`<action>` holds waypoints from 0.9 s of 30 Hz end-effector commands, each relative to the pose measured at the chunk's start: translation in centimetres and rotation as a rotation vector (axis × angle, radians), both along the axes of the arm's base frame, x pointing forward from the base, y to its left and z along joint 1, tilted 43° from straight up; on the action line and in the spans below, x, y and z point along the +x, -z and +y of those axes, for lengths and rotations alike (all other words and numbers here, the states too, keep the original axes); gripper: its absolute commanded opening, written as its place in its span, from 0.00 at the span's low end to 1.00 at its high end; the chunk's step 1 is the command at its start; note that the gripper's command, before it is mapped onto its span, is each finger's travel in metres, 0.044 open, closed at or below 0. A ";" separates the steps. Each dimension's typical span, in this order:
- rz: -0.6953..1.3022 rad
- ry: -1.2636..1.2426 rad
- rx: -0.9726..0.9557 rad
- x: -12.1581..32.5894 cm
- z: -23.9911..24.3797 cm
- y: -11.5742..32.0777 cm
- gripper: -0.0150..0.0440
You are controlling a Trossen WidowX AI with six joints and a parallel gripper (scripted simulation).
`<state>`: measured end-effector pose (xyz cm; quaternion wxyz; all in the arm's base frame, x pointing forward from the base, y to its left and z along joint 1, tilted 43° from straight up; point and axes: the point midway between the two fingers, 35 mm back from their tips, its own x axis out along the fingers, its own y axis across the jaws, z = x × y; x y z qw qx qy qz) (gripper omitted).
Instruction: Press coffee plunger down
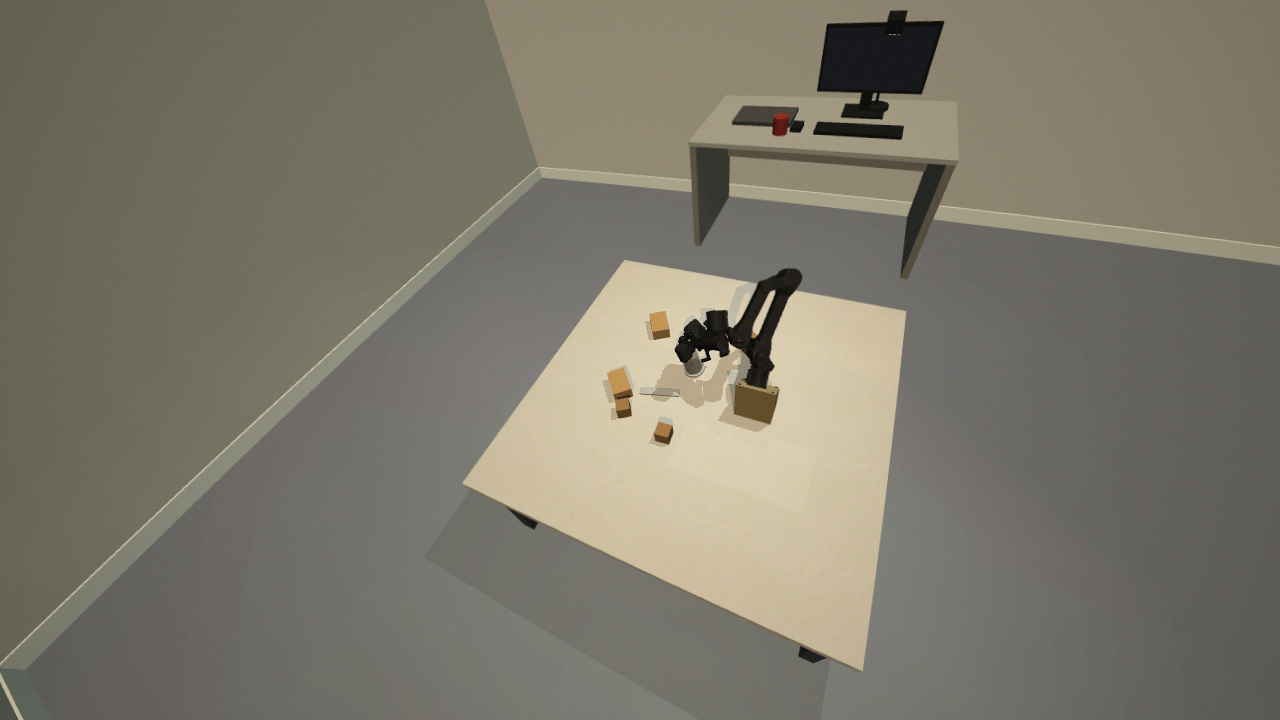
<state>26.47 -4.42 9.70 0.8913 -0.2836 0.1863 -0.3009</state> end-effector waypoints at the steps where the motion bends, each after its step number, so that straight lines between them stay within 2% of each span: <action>1: 0.020 0.011 -0.013 -0.1 -0.3 0.3 0.46; 24: 0.008 0.003 -0.006 0.2 0.0 0.1 0.46; 27: 0.008 0.003 -0.006 0.2 0.0 0.1 0.60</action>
